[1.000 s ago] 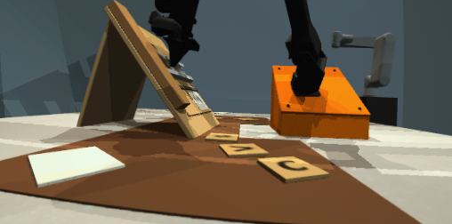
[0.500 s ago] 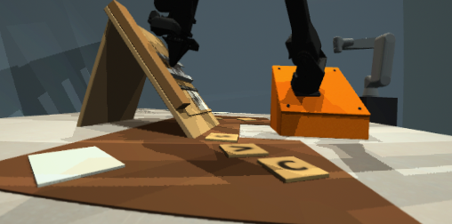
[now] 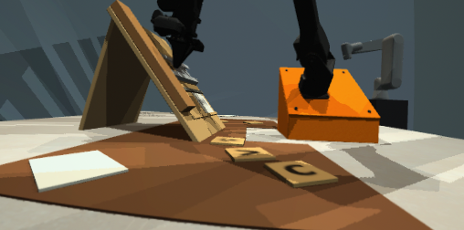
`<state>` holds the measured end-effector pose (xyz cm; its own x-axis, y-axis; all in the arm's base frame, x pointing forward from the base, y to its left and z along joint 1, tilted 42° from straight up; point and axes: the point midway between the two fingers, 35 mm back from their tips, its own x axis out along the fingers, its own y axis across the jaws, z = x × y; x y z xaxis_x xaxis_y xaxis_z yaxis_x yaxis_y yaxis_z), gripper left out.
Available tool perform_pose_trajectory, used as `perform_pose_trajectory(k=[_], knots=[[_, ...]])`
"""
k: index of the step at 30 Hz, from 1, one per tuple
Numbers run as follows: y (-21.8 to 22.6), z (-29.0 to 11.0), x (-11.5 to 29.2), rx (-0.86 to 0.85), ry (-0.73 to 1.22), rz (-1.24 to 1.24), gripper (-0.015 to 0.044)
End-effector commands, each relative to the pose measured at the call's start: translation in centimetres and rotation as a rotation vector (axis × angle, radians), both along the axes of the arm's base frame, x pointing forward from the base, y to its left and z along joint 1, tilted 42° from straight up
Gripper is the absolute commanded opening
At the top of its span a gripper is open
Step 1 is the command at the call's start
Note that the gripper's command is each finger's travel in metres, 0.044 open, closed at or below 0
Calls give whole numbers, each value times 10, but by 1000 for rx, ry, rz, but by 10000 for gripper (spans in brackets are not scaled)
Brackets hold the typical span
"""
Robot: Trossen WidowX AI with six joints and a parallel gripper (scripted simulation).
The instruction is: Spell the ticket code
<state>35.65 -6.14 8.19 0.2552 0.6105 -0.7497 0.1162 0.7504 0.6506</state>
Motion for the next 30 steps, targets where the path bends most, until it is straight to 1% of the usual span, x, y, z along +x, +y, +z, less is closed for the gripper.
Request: perform_pose_trajectory(k=[1, 25, 30], knots=[[3, 0, 0, 7, 4, -3, 0], [9, 5, 1, 7, 4, -3, 0], [4, 7, -4, 7, 4, -3, 0]])
